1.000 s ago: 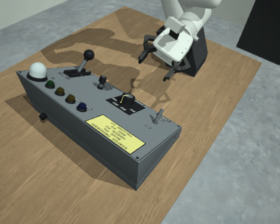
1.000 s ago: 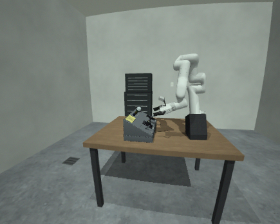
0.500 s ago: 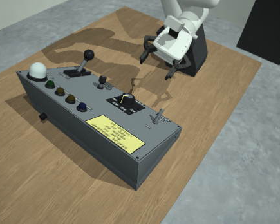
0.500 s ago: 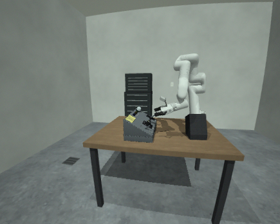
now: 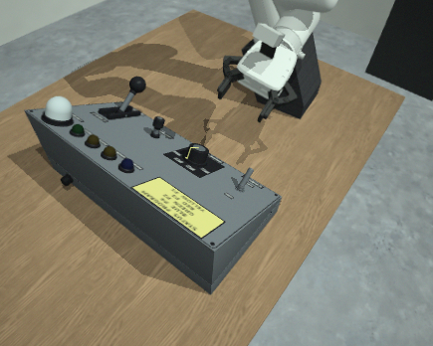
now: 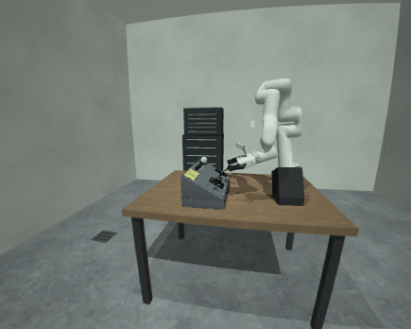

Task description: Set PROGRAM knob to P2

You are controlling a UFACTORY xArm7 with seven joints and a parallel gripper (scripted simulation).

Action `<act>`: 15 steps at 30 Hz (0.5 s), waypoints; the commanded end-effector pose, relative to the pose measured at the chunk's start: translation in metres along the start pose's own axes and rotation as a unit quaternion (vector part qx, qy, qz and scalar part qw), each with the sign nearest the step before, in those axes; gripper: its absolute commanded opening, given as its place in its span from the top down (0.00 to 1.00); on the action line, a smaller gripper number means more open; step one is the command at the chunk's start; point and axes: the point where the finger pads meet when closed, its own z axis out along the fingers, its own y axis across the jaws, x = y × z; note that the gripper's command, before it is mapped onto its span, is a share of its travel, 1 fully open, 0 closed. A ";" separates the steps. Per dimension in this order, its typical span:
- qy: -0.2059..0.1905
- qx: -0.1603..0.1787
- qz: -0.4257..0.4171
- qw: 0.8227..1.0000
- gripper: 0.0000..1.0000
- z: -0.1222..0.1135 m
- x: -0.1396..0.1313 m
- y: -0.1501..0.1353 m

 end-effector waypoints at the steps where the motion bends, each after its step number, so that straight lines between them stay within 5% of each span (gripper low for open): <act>1: 0.003 0.022 0.016 1.000 0.00 -0.009 -0.007 -0.002; 15: 0.004 0.033 0.023 0.999 0.00 -0.013 -0.010 -0.002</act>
